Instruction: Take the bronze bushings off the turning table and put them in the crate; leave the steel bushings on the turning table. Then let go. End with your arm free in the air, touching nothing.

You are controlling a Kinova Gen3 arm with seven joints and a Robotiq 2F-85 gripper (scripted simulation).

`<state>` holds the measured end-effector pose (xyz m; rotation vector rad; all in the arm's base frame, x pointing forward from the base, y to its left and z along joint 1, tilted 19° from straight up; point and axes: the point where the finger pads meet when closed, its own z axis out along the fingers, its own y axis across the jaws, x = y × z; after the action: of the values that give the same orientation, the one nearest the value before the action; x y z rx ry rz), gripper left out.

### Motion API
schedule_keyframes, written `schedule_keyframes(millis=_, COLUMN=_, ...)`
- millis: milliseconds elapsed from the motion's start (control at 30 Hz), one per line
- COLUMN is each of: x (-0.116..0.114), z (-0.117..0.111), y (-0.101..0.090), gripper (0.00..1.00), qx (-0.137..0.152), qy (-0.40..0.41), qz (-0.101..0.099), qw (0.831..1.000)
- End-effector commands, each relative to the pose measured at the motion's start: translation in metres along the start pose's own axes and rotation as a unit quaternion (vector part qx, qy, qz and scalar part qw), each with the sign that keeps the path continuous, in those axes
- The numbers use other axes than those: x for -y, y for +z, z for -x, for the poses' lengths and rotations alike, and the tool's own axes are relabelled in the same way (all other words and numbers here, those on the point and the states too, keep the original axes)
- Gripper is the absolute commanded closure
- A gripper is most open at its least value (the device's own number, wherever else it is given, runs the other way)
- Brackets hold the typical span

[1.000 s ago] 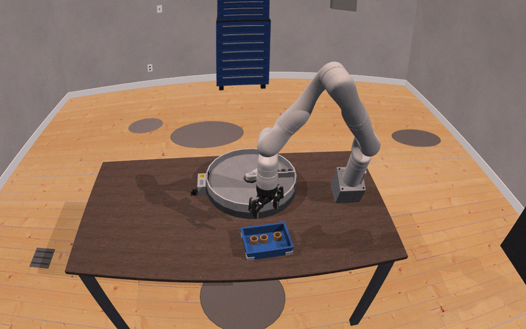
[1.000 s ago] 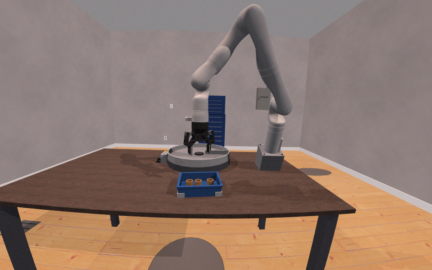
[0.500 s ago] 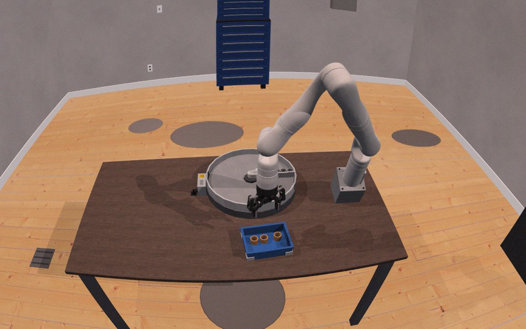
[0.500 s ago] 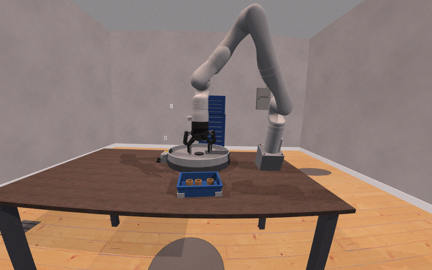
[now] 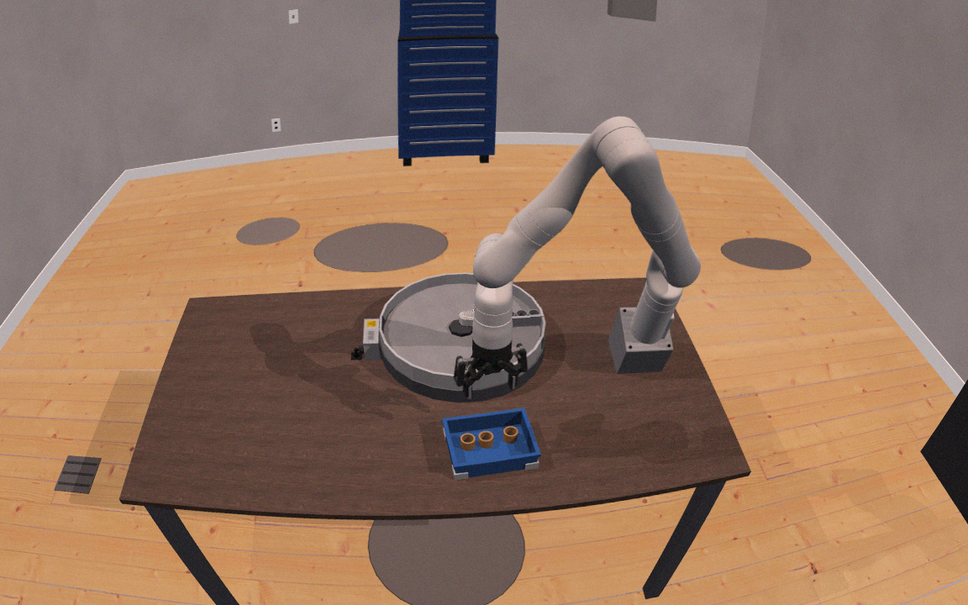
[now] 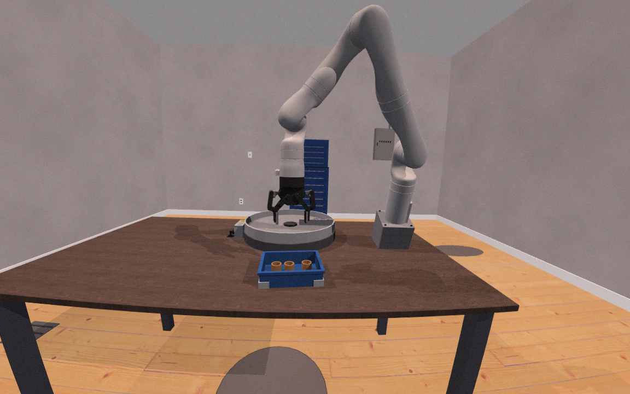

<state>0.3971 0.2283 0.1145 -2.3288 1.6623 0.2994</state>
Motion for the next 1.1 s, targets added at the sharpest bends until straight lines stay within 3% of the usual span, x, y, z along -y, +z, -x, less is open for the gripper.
schedule_keyframes(millis=0, x=0.0005, z=0.0020, y=-0.0016, gripper=0.00, qx=-0.001, qy=0.044, qz=-0.001, qw=0.999)
schedule_keyframes(millis=433, x=0.0005, z=0.0022, y=-0.0022, gripper=0.00, qx=-0.001, qy=0.068, qz=-0.001, qw=0.998)
schedule_keyframes(millis=600, x=0.0006, z=0.0030, y=-0.0050, gripper=0.00, qx=-0.001, qy=0.186, qz=-0.001, qw=0.983)
schedule_keyframes(millis=1000, x=0.0006, z=0.0030, y=-0.0050, gripper=0.00, qx=-0.001, qy=0.186, qz=-0.001, qw=0.983)
schedule_keyframes(millis=1067, x=0.0007, z=0.0033, y=-0.0061, gripper=0.00, qx=-0.001, qy=0.232, qz=-0.001, qw=0.973)
